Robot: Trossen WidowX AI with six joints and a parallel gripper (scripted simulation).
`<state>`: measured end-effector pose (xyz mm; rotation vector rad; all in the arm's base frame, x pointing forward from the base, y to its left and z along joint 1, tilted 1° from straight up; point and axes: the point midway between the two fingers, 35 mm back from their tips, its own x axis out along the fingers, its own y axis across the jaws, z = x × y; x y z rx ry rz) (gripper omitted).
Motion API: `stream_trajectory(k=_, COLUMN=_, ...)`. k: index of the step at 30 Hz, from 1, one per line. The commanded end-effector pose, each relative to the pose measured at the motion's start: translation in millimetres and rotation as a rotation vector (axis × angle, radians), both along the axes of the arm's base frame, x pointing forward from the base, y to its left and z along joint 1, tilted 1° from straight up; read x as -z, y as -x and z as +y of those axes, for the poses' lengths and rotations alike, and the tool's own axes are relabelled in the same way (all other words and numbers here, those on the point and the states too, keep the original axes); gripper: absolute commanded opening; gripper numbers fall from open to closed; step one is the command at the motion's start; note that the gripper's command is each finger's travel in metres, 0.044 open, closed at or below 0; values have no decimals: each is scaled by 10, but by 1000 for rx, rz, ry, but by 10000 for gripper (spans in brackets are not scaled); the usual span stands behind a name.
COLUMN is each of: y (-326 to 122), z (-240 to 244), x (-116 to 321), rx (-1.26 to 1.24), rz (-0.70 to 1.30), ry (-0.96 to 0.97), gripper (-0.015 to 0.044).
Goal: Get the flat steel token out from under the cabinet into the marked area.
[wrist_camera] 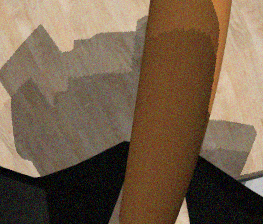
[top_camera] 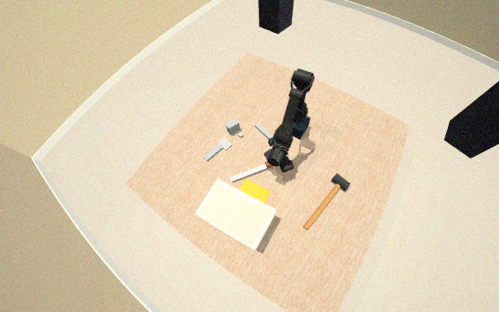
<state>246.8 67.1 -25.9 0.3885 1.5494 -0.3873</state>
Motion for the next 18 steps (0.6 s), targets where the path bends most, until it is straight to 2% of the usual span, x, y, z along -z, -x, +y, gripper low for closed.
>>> stream_trajectory(k=1, y=-27, z=48, x=-13, rx=3, rz=-12, ry=0, gripper=0)
stream_trajectory(k=18, y=11, z=217, x=-14, rx=3, rz=-12, ry=-1, gripper=0)
